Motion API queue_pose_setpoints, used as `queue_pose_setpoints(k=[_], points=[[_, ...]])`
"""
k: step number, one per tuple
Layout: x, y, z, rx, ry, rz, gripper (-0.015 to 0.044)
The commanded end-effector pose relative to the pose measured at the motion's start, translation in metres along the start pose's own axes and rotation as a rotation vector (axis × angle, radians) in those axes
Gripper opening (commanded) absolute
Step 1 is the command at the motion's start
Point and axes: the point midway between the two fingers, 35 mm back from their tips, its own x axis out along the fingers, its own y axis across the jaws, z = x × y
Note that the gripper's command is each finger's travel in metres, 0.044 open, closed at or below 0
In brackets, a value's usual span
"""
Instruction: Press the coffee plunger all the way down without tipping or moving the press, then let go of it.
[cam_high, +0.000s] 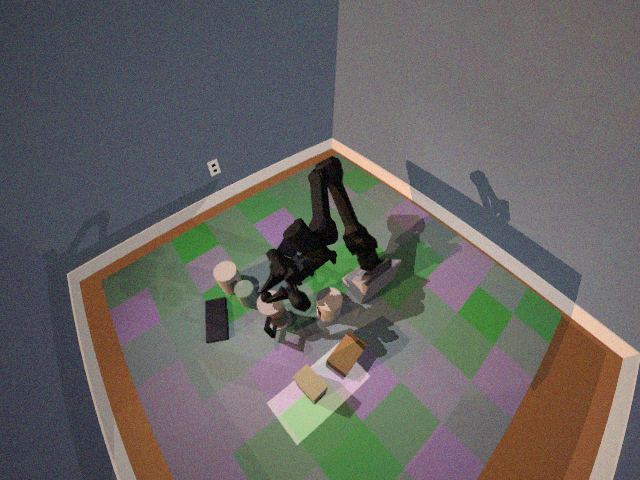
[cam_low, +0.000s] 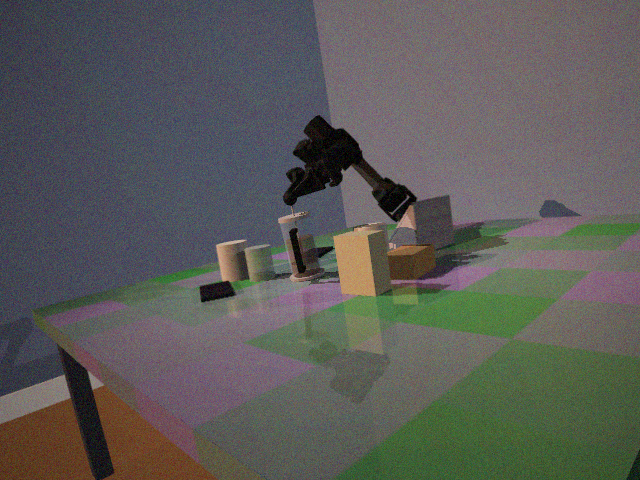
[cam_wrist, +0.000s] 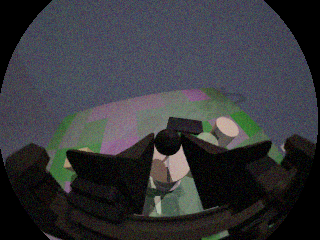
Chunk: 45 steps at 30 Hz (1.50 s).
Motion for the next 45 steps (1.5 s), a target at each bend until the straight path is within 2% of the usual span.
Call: queue_pose_setpoints(k=[1,45], points=[[0.0064,-0.0002,-0.0121,-0.029,0.033,-0.01,0.0129],[0.0047,0.0028,-0.0057,-0.017,0.017,-0.004,0.0129]])
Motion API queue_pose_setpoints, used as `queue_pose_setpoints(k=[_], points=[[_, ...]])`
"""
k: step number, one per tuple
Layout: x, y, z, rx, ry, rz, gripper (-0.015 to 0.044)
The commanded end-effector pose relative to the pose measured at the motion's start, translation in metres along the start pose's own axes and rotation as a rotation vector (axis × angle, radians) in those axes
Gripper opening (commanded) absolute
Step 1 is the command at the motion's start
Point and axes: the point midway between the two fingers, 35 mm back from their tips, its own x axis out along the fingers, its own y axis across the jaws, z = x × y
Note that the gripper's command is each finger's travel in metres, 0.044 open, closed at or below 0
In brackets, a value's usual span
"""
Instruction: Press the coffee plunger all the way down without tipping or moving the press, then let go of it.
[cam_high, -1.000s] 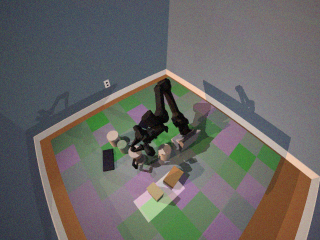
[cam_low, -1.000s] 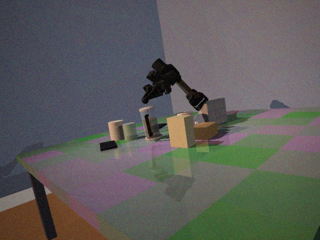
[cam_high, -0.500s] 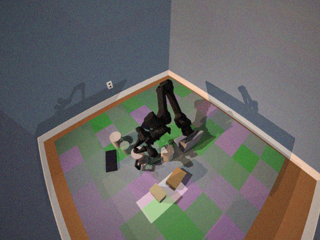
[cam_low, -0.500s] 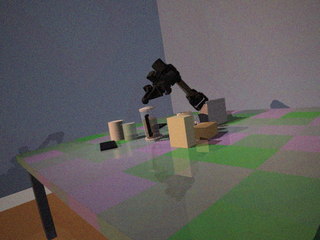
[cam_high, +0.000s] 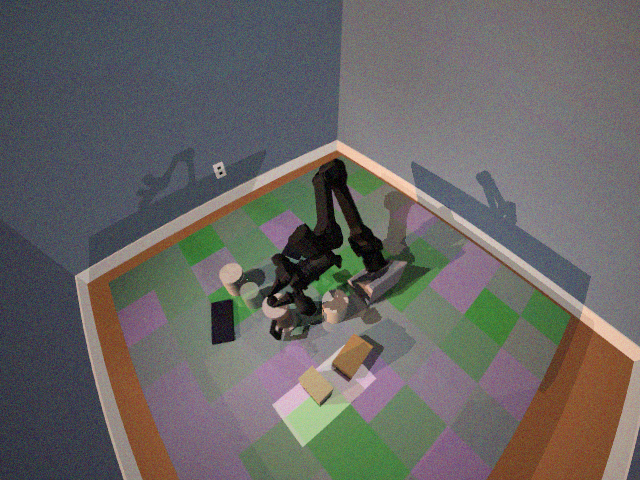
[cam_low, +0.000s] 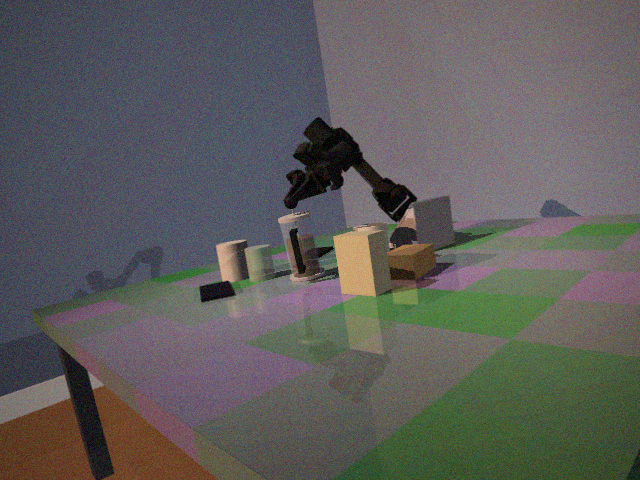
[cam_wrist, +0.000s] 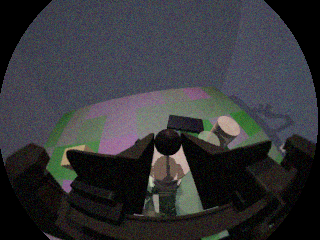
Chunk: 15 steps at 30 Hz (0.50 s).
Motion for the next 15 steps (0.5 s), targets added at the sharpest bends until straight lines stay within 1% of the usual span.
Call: queue_pose_setpoints(k=[1,5,15], points=[[0.0,0.0,-0.0001,0.0,0.0,0.0,0.0129],[0.0,0.0,-0.0001,0.0,0.0,0.0,0.0129],[0.0,0.0,-0.0001,0.0,0.0,0.0,0.0391]])
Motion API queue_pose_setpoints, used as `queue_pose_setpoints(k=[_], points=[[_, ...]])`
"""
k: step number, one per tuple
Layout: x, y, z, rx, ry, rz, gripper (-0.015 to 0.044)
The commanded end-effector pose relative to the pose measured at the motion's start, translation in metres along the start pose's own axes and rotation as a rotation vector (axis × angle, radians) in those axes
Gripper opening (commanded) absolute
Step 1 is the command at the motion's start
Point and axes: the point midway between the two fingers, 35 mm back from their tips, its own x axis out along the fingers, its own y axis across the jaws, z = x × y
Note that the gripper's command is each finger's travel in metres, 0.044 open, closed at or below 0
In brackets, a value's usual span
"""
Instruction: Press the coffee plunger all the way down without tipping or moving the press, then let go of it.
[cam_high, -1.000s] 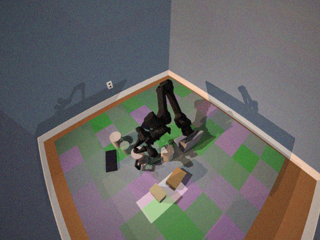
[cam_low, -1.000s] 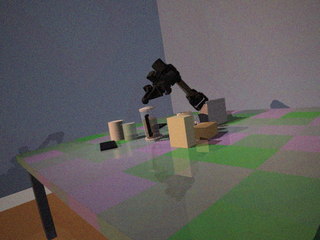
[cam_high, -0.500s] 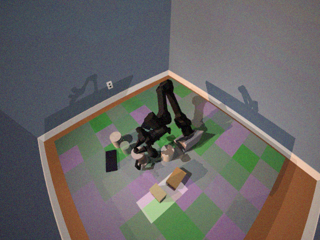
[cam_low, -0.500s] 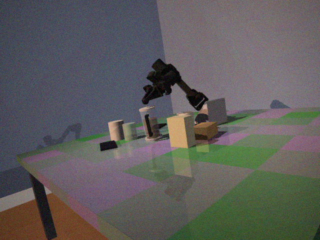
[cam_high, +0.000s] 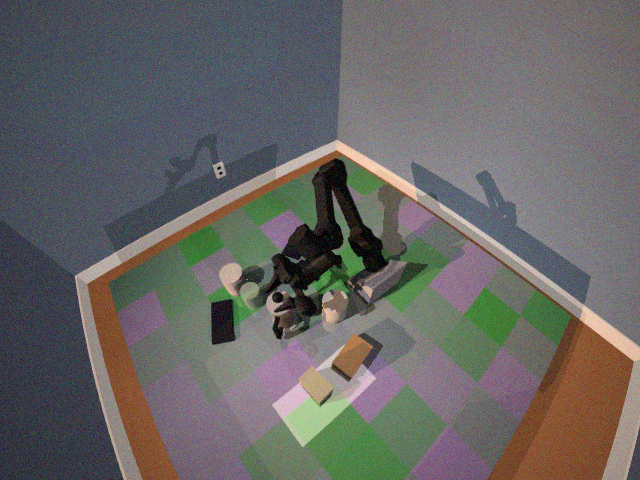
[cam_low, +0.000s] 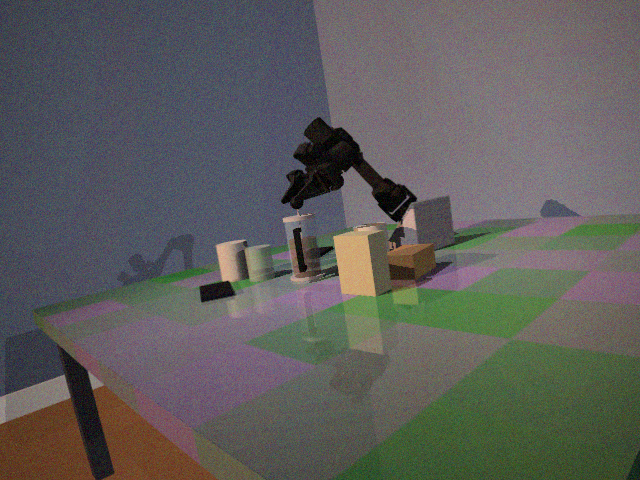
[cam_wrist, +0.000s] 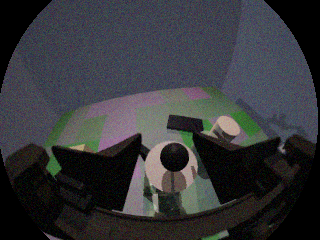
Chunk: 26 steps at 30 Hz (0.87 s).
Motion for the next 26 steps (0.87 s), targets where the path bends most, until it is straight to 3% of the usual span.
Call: queue_pose_setpoints(k=[1,2,8,15,26], points=[[0.0,0.0,0.0,0.002,0.0,0.003,0.0418],[0.0,0.0,0.0,0.002,0.0,0.003,0.044],[-0.006,0.002,0.01,0.002,0.007,0.006,0.044],[-0.051,-0.004,0.058,-0.008,0.019,0.0,0.044],[-0.052,-0.004,0.058,-0.009,0.019,-0.001,0.044]])
